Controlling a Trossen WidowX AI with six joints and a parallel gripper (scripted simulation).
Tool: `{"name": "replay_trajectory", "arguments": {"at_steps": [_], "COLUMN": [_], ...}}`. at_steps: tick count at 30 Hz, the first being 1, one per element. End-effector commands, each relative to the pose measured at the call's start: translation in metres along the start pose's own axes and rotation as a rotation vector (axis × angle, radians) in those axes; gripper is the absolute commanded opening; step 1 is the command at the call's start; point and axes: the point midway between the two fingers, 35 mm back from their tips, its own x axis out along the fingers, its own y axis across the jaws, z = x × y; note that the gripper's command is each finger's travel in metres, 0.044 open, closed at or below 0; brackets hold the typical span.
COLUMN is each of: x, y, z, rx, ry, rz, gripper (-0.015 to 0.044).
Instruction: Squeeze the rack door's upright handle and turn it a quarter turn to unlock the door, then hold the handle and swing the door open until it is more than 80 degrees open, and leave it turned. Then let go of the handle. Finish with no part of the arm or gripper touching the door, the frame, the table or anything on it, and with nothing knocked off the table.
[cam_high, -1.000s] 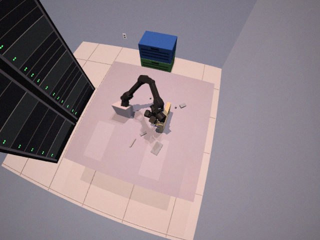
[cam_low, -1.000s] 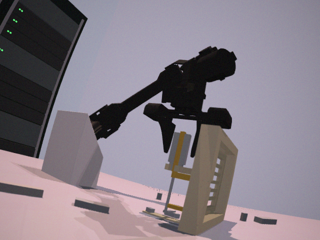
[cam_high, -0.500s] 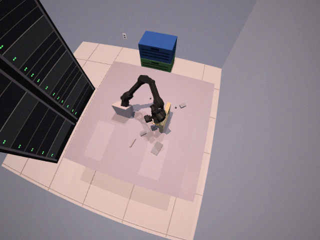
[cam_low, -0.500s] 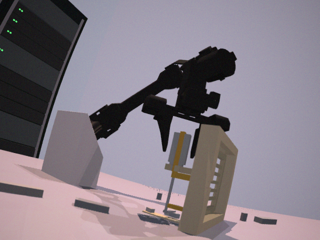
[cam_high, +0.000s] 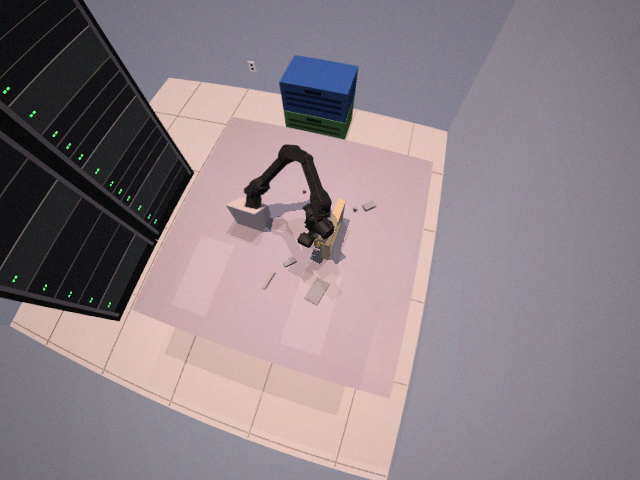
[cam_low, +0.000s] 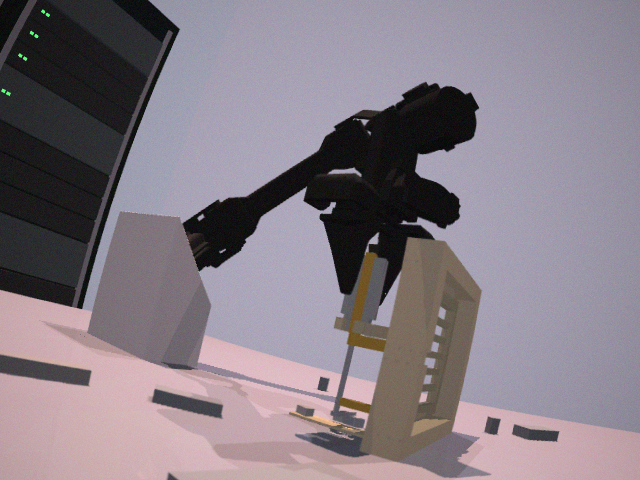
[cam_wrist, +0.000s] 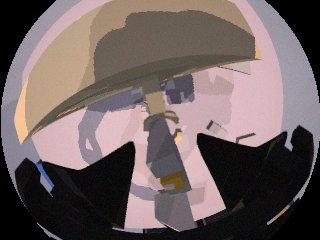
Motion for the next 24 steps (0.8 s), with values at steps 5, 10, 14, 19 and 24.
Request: {"name": "replay_trajectory", "arguments": {"at_steps": [5, 10, 14, 19, 24], "x": [0.0001, 0.0001, 0.0001, 0.0001, 0.0001], "y": [0.0004, 0.0004, 0.0004, 0.0004, 0.0004], "z": [0.0004, 0.0003, 0.0003, 0.0003, 0.0003], "rx": [-0.478, -0.726, -0.924, -1.172, -1.419], "ry": [-0.003, -0.004, -0.004, -0.004, -0.005], "rz": [0.003, 0.003, 0.003, 0.002, 0.002], "gripper": [0.0283, 0.0283, 0.0283, 0.0283, 0.0283]}}
